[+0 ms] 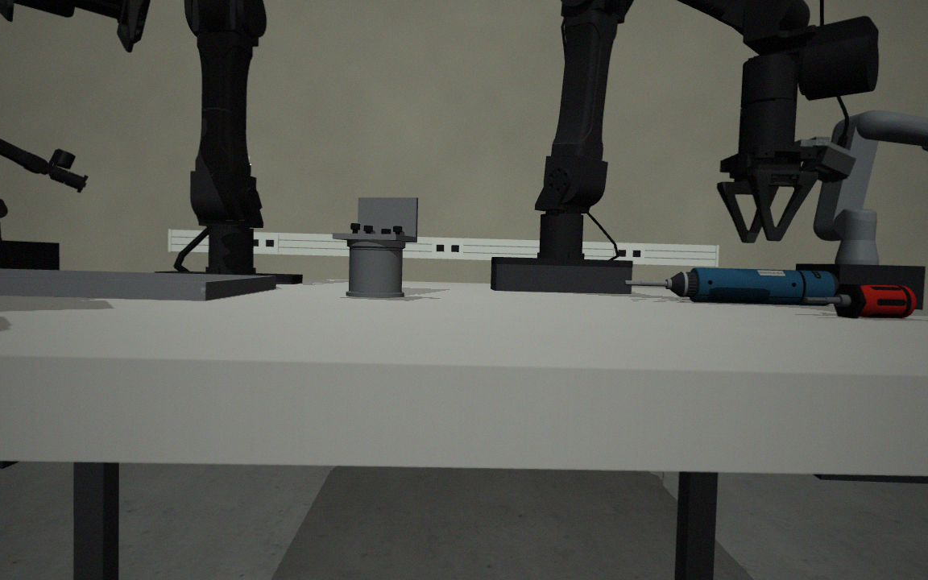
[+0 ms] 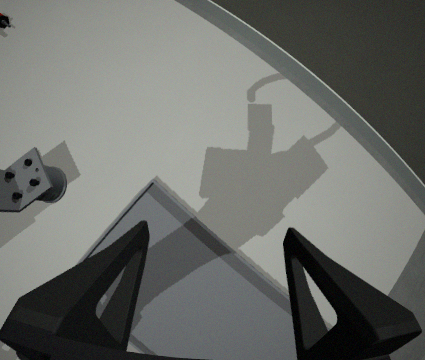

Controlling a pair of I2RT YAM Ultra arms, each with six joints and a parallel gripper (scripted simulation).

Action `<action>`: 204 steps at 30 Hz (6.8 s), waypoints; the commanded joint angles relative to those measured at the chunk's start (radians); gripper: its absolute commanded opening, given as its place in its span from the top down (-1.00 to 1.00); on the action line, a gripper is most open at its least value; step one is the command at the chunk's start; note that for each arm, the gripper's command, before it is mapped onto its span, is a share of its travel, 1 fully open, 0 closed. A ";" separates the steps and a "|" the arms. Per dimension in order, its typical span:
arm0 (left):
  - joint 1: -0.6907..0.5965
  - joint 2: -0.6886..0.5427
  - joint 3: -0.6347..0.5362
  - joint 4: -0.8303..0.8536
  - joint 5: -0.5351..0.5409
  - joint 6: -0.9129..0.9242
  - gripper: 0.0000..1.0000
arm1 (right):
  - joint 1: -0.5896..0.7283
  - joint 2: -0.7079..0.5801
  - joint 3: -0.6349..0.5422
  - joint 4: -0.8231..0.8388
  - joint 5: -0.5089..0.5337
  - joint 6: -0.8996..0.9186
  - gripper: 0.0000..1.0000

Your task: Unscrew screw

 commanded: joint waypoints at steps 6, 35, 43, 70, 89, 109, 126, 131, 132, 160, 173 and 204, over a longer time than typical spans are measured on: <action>-0.014 -0.028 -0.016 -0.011 0.003 -0.007 -0.30 | 0.035 -0.035 0.005 0.032 -0.113 -0.083 -0.72; -0.014 -0.028 -0.016 -0.011 0.003 -0.007 -0.30 | 0.195 -0.076 -0.356 0.090 -0.564 -0.424 -0.72; -0.014 -0.028 -0.016 -0.011 0.003 -0.007 -0.30 | 0.214 -0.082 -0.397 0.099 -0.624 -0.465 -0.72; -0.014 -0.028 -0.016 -0.011 0.003 -0.007 -0.30 | 0.254 -0.062 -0.465 0.076 -0.819 -0.630 -0.72; -0.014 -0.028 -0.016 -0.011 0.003 -0.007 -0.30 | 0.256 -0.041 -0.540 0.192 -0.819 -0.654 -0.72; -0.014 -0.028 -0.016 -0.011 0.003 -0.007 -0.30 | 0.257 0.026 -0.656 0.336 -0.819 -0.651 -0.72; -0.014 -0.028 -0.016 -0.011 0.003 -0.007 -0.30 | 0.256 0.120 -0.720 0.475 -0.819 -0.651 -0.72; -0.014 -0.028 -0.016 -0.011 0.003 -0.007 -0.30 | 0.257 0.175 -0.743 0.528 -0.819 -0.654 -0.72; -0.014 -0.028 -0.016 -0.011 0.003 -0.007 -0.30 | 0.257 0.183 -0.747 0.539 -0.819 -0.655 -0.72; -0.014 -0.028 -0.016 -0.011 0.003 -0.007 -0.30 | 0.256 0.301 -0.789 0.753 -0.820 -0.651 -0.72; -0.014 -0.028 -0.016 -0.011 0.003 -0.007 -0.30 | 0.256 0.337 -0.797 0.804 -0.820 -0.645 -0.72; -0.014 -0.028 -0.016 -0.011 0.003 -0.007 -0.30 | 0.379 0.386 -0.893 1.235 -0.769 -0.299 -0.72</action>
